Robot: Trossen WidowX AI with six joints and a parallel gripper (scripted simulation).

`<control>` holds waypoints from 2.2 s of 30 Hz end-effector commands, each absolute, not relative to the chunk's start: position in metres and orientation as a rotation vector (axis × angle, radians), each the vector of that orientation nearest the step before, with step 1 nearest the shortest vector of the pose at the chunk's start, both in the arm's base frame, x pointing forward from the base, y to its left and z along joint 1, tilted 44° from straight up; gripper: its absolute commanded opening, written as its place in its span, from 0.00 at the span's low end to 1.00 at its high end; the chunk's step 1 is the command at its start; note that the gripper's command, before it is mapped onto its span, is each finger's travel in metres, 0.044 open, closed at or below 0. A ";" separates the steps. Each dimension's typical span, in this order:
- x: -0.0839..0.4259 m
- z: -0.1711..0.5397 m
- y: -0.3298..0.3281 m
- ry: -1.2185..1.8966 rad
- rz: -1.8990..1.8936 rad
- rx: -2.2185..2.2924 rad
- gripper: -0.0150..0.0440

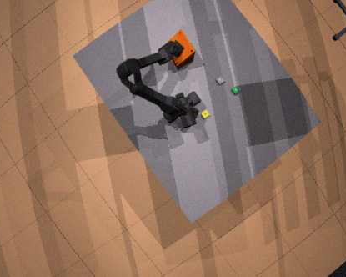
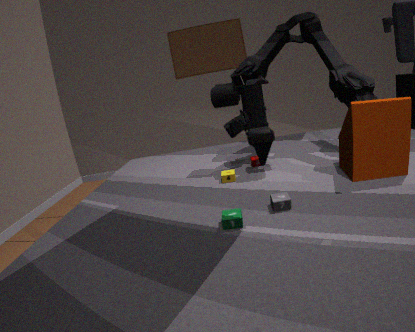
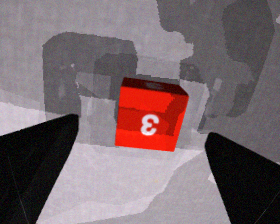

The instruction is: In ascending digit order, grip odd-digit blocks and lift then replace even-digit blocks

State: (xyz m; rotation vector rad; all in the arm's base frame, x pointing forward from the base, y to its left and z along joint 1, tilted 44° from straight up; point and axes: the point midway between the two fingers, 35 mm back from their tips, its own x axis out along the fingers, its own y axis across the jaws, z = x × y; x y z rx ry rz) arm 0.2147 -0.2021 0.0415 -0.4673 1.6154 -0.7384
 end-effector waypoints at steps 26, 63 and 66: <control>0.236 0.125 -0.124 1.618 -0.731 -0.465 0.46; 0.322 -0.003 -0.128 1.613 -0.732 -0.463 0.93; 0.322 -0.006 -0.131 1.614 -0.731 -0.463 0.93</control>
